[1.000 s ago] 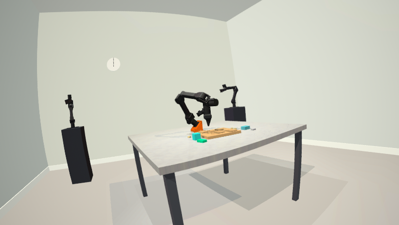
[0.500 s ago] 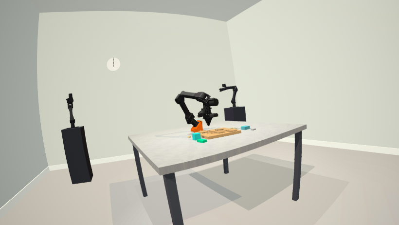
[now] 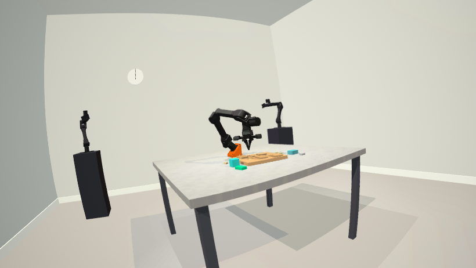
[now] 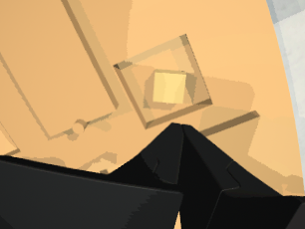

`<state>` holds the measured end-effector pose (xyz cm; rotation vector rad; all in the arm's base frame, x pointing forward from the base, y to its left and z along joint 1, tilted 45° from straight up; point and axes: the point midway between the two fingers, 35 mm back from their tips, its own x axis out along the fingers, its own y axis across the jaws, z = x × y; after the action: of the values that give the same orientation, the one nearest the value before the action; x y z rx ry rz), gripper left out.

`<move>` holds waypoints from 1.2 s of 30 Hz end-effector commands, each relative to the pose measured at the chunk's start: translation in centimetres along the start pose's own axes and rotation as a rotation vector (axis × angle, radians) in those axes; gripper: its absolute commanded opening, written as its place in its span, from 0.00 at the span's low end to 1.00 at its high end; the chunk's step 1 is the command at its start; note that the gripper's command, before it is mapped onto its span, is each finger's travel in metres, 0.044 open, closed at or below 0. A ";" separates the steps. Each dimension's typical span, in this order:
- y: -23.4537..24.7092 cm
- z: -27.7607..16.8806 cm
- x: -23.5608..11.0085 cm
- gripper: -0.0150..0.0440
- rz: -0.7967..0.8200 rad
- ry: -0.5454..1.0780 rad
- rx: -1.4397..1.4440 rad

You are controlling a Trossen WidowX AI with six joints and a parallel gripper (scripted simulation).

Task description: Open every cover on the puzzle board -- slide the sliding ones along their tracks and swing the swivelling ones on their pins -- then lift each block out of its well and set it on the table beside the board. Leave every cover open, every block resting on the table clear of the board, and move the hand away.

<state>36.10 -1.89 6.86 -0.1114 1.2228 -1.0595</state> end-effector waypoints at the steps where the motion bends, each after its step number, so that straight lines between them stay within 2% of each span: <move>1: 0.1 -0.1 -0.1 0.25 0.005 -0.001 -0.065; 8: 0.2 0.0 0.6 0.25 0.005 -0.001 -0.065; 18: 0.4 0.0 4.8 0.25 0.004 -0.002 -0.064; 36: 0.3 0.0 6.0 0.25 0.004 -0.002 -0.064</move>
<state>36.05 -5.79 2.57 -0.1534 1.2549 -1.0190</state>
